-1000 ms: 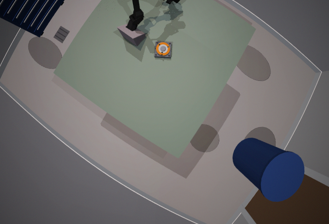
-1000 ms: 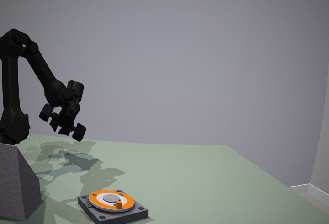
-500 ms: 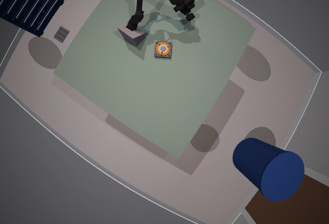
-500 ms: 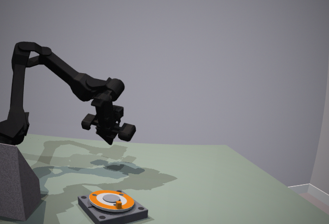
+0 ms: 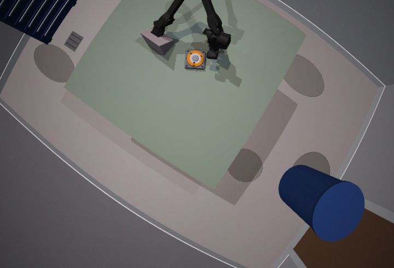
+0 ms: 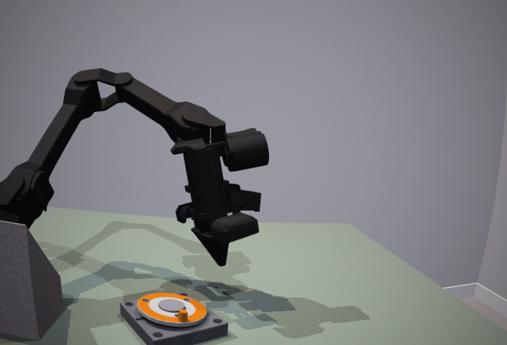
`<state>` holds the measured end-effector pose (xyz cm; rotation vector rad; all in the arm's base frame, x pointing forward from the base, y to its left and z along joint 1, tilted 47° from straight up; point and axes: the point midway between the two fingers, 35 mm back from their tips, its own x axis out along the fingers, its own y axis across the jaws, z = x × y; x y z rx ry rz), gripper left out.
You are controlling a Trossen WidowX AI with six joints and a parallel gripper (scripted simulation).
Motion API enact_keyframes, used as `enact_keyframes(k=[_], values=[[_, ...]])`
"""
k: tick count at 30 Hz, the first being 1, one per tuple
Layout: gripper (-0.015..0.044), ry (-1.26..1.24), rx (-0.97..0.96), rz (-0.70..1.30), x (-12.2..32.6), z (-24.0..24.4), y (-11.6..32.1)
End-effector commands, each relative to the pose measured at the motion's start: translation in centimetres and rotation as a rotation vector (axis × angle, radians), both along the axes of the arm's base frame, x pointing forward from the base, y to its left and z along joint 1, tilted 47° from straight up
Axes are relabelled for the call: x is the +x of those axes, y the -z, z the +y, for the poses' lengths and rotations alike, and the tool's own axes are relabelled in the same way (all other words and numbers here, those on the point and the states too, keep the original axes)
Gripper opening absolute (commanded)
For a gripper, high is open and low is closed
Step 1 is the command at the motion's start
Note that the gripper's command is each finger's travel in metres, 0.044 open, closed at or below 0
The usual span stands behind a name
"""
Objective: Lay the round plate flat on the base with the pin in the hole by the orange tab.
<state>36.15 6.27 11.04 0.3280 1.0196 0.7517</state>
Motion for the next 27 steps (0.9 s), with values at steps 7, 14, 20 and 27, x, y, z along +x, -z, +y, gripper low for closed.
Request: enact_keyframes(k=[7, 14, 20, 27], values=[[0.0, 0.09, 0.026, 0.383, -3.0, -10.3, 8.1], [0.0, 0.097, 0.056, 0.445, -3.9, -11.5, 9.4], [0.0, 0.097, 0.056, 0.445, -3.7, -9.3, 11.5], [0.0, 0.096, 0.058, 0.445, -3.7, -8.3, 12.4]])
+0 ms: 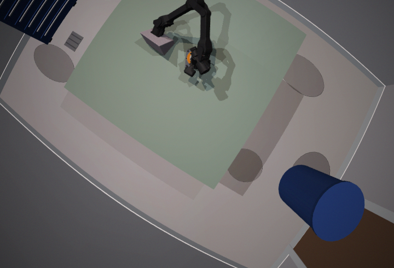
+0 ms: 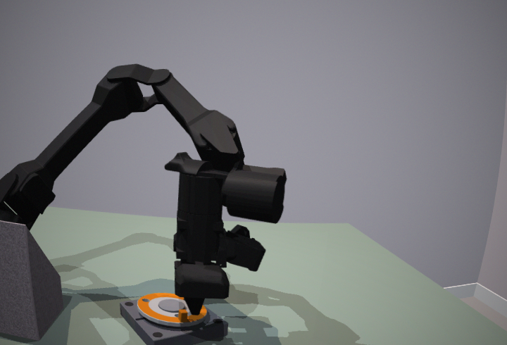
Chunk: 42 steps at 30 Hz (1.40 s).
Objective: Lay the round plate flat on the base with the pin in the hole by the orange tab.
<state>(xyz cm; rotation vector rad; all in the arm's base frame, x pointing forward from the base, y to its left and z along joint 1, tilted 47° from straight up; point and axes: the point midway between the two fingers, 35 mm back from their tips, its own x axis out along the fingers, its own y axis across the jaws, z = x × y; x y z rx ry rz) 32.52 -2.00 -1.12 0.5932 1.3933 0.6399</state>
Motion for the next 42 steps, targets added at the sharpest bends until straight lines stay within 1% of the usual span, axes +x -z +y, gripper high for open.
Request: enact_keyframes(k=[1, 17, 42], values=[[0.0, 0.012, 0.007, 0.004, -0.1, -0.1, 0.3], [0.0, 0.012, 0.006, 0.004, -2.1, -0.6, 1.3], [0.0, 0.012, 0.006, 0.006, -4.4, -0.6, 1.5]])
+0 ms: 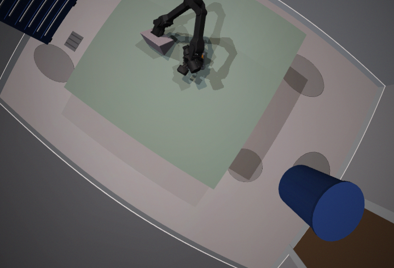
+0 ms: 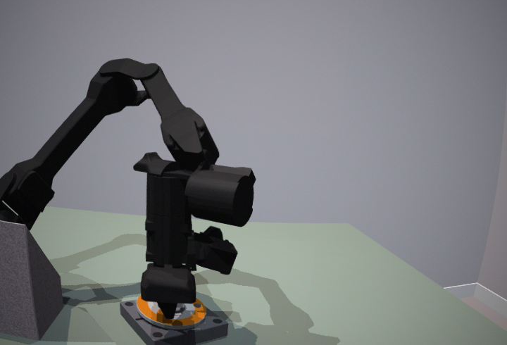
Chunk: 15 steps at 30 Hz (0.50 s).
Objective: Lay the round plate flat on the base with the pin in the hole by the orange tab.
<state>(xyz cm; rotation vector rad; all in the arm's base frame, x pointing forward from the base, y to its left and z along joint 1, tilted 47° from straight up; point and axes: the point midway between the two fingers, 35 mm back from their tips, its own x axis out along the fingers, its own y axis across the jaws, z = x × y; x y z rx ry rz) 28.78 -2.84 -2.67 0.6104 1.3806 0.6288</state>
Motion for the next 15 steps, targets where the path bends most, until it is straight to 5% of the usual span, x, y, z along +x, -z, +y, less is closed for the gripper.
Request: enact_keyframes(k=[1, 15], values=[[0.0, -0.008, 0.0, 0.009, -0.8, 0.3, 0.0], [0.0, -0.008, 0.0, 0.01, -2.2, 0.7, -0.3]])
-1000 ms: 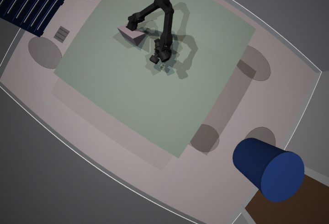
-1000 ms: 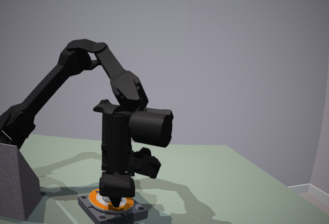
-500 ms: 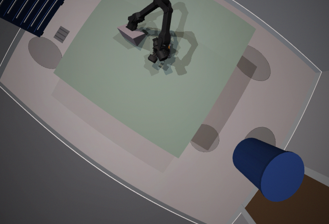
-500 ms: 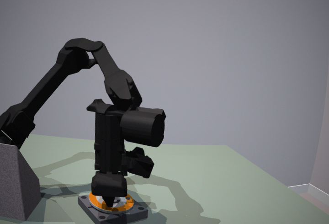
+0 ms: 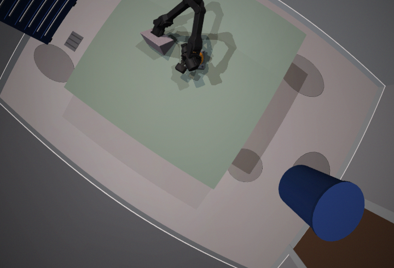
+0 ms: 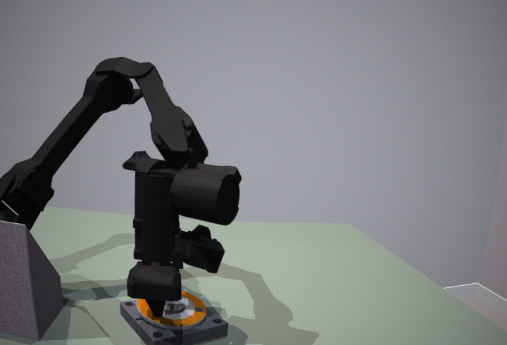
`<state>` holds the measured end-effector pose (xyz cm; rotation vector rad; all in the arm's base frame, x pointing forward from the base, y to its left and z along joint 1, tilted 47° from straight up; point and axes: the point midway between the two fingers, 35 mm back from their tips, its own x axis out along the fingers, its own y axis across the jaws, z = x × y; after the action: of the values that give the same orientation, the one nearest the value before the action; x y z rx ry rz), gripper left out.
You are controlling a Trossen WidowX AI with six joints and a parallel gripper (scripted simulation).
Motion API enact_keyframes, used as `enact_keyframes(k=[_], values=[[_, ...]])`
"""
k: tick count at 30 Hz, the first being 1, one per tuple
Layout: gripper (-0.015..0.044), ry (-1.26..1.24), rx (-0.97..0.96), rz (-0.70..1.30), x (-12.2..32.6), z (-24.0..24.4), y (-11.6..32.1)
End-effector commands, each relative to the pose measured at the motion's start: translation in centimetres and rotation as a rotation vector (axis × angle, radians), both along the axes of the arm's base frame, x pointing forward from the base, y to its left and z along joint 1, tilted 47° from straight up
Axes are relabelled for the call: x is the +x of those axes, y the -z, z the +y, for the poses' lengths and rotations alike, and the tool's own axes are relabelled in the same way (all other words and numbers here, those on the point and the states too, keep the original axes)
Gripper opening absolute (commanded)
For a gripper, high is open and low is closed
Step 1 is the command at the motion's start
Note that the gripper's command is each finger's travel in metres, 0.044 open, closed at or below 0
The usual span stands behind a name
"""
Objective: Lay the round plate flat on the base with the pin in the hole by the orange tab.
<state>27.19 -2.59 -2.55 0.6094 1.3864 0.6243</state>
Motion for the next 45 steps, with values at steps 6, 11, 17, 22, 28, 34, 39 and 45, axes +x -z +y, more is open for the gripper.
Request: enact_keyframes(k=[6, 11, 17, 22, 28, 34, 39, 45], values=[[0.0, -0.009, 0.004, 0.005, -1.1, 0.6, -0.4], [0.0, -0.009, 0.004, 0.005, -1.3, 0.6, -0.6], [0.0, -0.009, 0.004, 0.006, -1.6, 0.6, -0.7], [0.0, -0.009, 0.005, 0.006, -1.8, 0.8, -0.8], [0.0, -0.009, 0.005, 0.006, -2.0, 1.0, -1.0], [0.0, -0.008, 0.003, 0.006, -2.0, 0.2, -1.7], [0.0, -0.008, 0.002, 0.007, -2.5, -1.8, -3.6], [0.0, -0.001, 0.012, 0.016, -2.6, -1.8, -3.5]])
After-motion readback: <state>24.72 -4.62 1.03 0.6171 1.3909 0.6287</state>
